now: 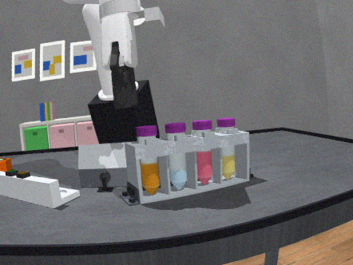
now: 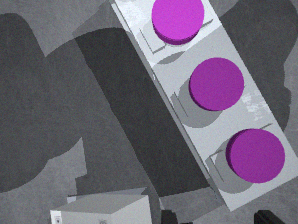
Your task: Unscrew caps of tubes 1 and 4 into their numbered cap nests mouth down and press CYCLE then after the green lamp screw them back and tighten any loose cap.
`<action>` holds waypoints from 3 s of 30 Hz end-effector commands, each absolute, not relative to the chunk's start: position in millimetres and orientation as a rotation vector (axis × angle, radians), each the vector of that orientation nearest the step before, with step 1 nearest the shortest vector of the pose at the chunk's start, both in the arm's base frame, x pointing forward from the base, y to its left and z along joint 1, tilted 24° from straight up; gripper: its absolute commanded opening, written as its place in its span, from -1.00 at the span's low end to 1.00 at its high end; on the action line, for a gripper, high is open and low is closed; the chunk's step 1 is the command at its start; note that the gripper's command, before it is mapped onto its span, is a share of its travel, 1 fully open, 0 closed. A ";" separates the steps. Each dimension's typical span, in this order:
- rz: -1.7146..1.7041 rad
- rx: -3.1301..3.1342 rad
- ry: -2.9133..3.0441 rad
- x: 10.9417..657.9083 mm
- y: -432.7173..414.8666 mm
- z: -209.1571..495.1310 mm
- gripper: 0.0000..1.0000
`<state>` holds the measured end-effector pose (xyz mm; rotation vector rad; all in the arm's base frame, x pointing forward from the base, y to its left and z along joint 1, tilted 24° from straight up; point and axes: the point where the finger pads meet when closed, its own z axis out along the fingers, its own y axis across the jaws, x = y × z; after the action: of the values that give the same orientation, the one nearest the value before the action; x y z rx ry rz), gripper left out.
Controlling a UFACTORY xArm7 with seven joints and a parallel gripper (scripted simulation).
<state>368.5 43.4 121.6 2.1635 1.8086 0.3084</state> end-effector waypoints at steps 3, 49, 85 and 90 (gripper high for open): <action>0.360 2.375 1.453 370.5 87.0 115.5 -0.08; 0.361 2.376 1.455 376.4 220.4 70.1 -0.08; 0.361 2.376 1.455 384.5 217.3 50.4 -0.08; 0.361 2.376 1.455 384.5 217.3 50.5 -1.00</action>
<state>383.5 215.2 49.0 2.3765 1.4529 0.3528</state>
